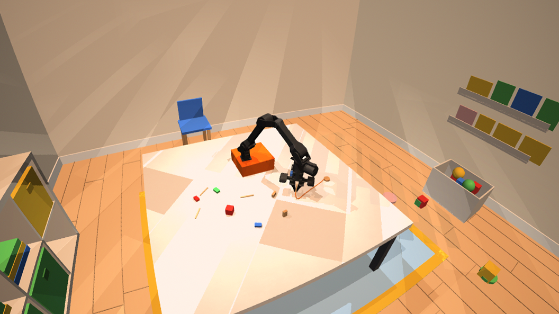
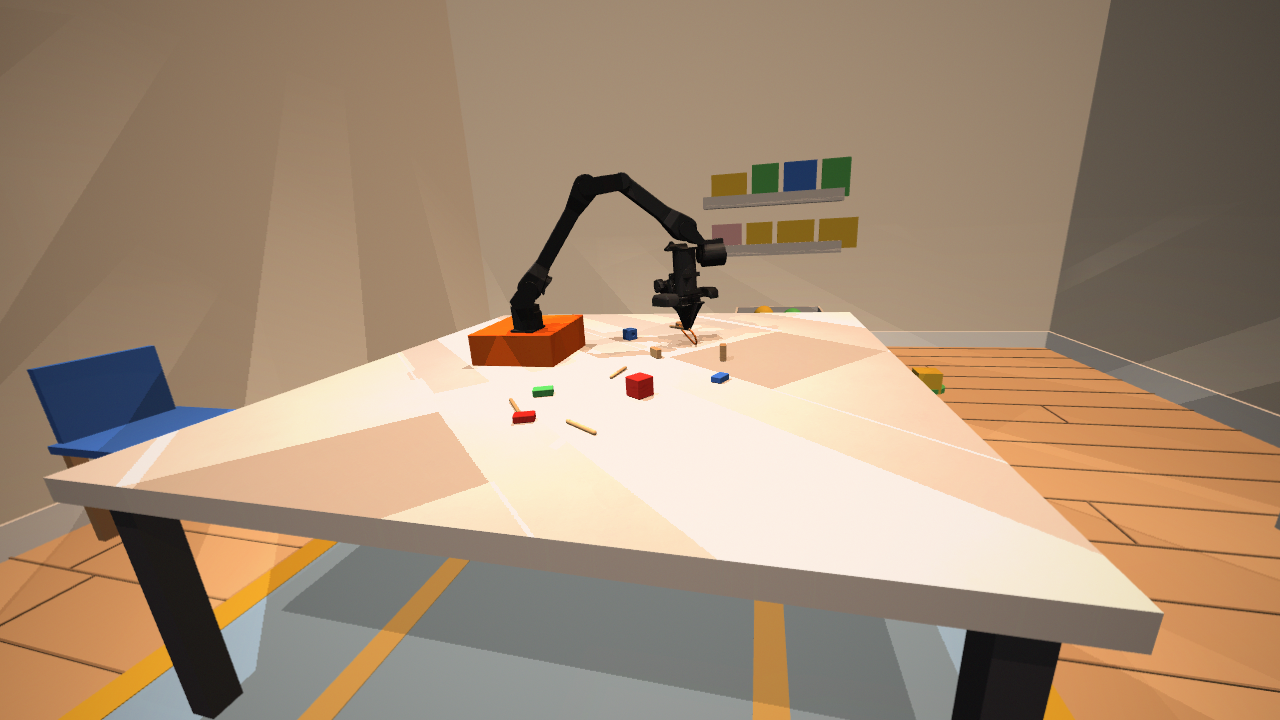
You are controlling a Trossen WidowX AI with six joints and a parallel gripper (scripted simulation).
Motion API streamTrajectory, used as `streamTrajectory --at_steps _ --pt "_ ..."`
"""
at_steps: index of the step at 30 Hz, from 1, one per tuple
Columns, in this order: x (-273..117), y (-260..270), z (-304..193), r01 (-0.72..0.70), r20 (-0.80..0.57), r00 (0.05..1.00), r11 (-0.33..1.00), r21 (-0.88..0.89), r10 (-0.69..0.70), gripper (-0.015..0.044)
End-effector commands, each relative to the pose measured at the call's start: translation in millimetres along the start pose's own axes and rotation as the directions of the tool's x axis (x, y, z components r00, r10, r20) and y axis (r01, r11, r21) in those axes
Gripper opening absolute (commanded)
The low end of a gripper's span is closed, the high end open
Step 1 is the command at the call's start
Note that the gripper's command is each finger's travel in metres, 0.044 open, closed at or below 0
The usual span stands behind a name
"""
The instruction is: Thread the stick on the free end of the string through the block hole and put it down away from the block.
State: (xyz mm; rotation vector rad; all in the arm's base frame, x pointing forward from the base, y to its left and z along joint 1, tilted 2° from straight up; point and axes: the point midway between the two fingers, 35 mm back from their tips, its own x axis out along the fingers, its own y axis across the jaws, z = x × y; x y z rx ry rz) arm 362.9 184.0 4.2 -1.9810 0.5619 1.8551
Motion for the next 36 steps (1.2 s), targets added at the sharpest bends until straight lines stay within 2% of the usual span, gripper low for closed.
streamTrajectory --at_steps 1,36 --pt "3.6 4.7 2.2 -0.005 0.001 1.0 1.0 -0.005 0.005 0.0" --pt "31.3 35.2 20.0 -0.007 0.003 1.0 1.0 -0.005 0.007 0.0"
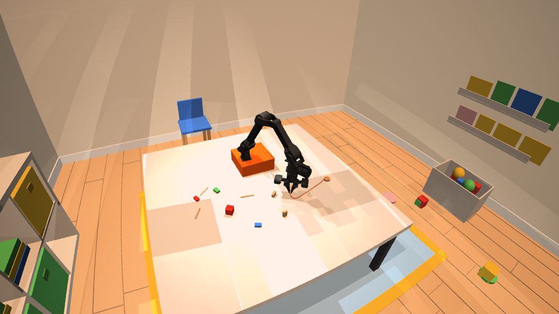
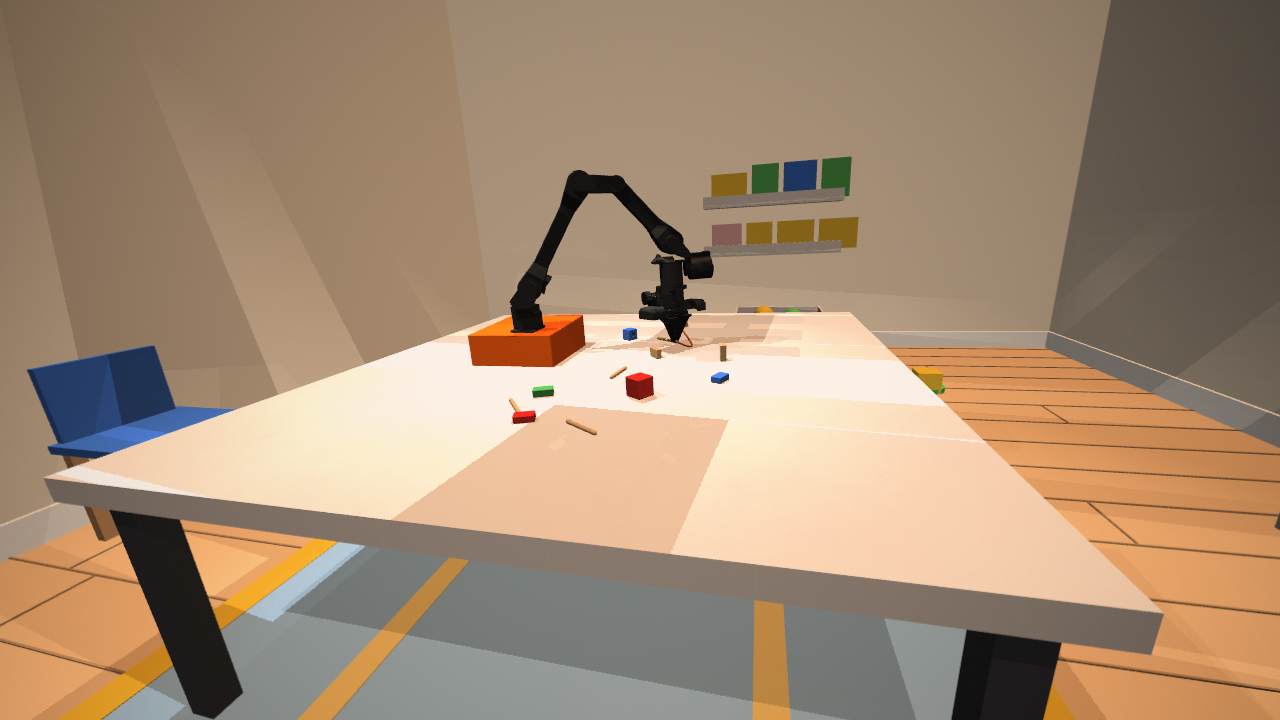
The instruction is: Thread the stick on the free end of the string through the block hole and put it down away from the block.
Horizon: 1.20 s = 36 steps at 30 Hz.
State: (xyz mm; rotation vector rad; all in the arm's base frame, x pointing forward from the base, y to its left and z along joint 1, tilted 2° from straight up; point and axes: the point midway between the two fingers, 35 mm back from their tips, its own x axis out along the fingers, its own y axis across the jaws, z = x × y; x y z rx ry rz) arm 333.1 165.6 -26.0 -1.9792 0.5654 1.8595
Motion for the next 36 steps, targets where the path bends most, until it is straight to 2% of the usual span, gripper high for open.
streamTrajectory --at_steps 1,36 --pt "2.7 4.9 2.6 -0.003 0.001 1.0 1.0 -0.005 0.003 0.0" --pt "1.8 1.9 42.6 -0.002 0.004 1.0 1.0 -0.005 0.002 0.0"
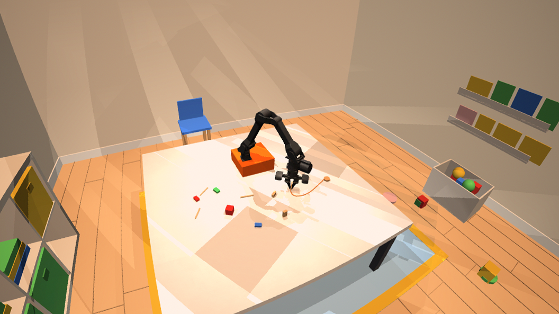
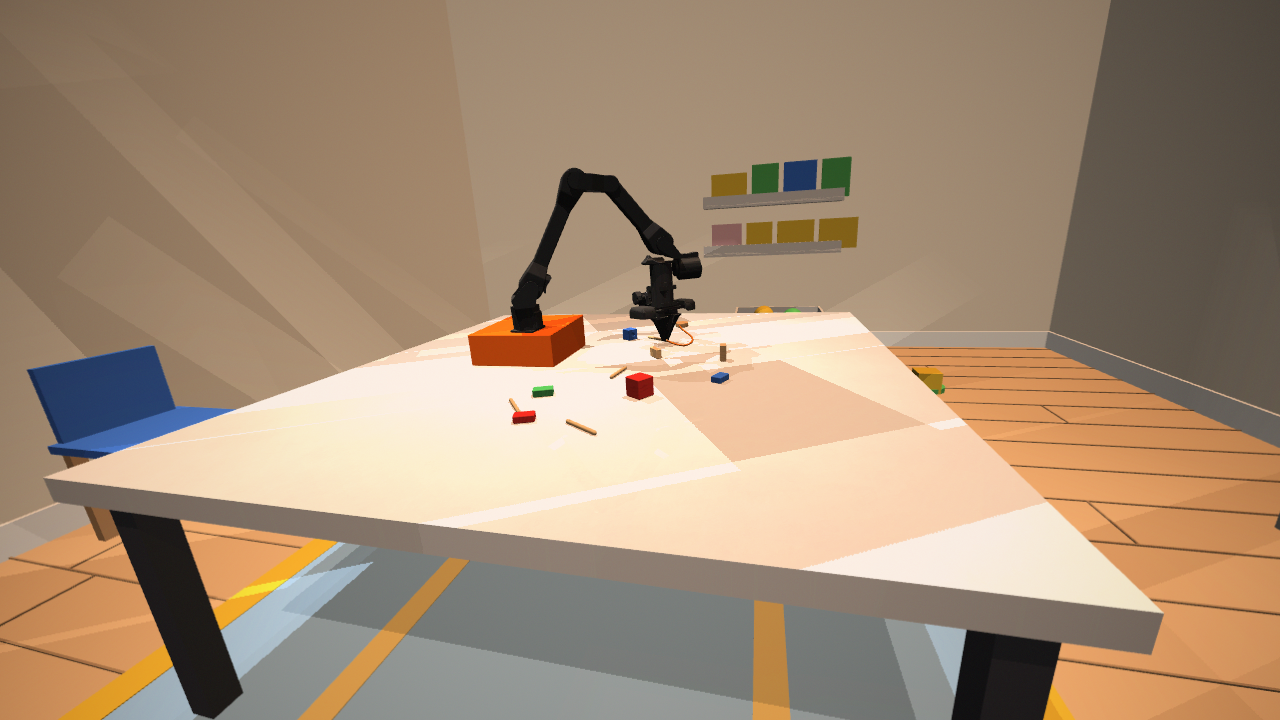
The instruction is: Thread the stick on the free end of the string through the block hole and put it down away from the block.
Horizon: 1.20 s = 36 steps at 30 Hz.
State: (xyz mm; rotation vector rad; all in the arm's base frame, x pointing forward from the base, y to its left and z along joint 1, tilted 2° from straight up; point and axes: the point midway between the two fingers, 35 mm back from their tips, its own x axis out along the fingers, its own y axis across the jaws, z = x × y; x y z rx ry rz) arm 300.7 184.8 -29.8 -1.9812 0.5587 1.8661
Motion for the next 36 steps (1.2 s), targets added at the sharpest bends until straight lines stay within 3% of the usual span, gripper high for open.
streamTrajectory --at_steps 1,36 --pt "0.3 1.3 6.1 -0.002 0.002 1.0 1.0 0.002 0.002 0.0" --pt "-0.7 3.9 53.2 -0.003 0.003 1.0 1.0 0.002 0.003 0.0"
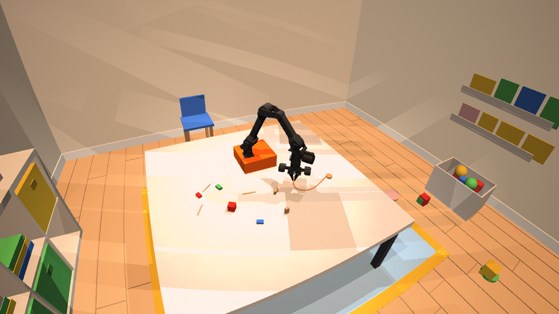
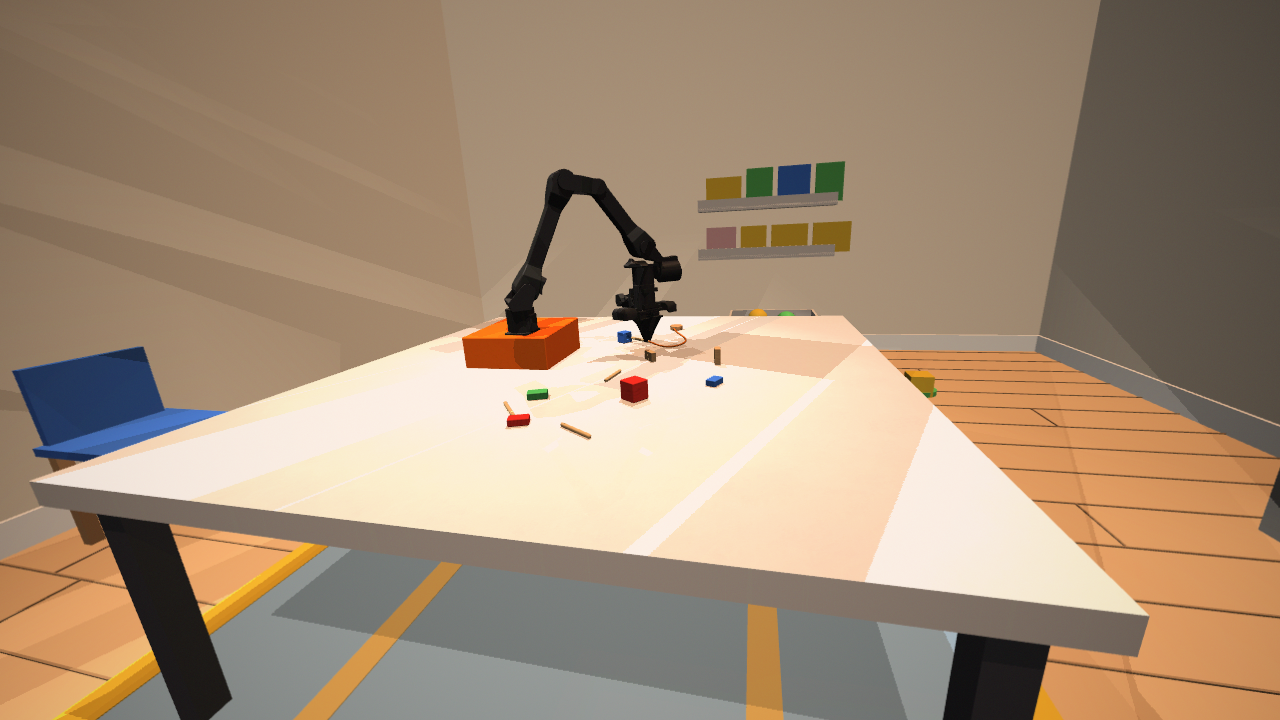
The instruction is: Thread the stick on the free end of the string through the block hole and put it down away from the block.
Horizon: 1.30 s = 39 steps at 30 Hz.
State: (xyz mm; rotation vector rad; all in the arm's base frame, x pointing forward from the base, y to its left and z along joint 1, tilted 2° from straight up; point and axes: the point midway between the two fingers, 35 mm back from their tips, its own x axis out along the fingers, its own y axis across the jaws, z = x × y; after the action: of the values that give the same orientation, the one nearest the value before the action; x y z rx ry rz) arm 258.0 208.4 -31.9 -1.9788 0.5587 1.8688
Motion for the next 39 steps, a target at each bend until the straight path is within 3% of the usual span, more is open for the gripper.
streamTrajectory --at_steps 1,39 --pt "0.2 2.2 5.8 -0.002 0.001 1.0 1.0 0.003 0.002 0.0" --pt "0.0 4.7 47.6 -0.002 0.001 1.0 1.0 0.002 0.002 0.0"
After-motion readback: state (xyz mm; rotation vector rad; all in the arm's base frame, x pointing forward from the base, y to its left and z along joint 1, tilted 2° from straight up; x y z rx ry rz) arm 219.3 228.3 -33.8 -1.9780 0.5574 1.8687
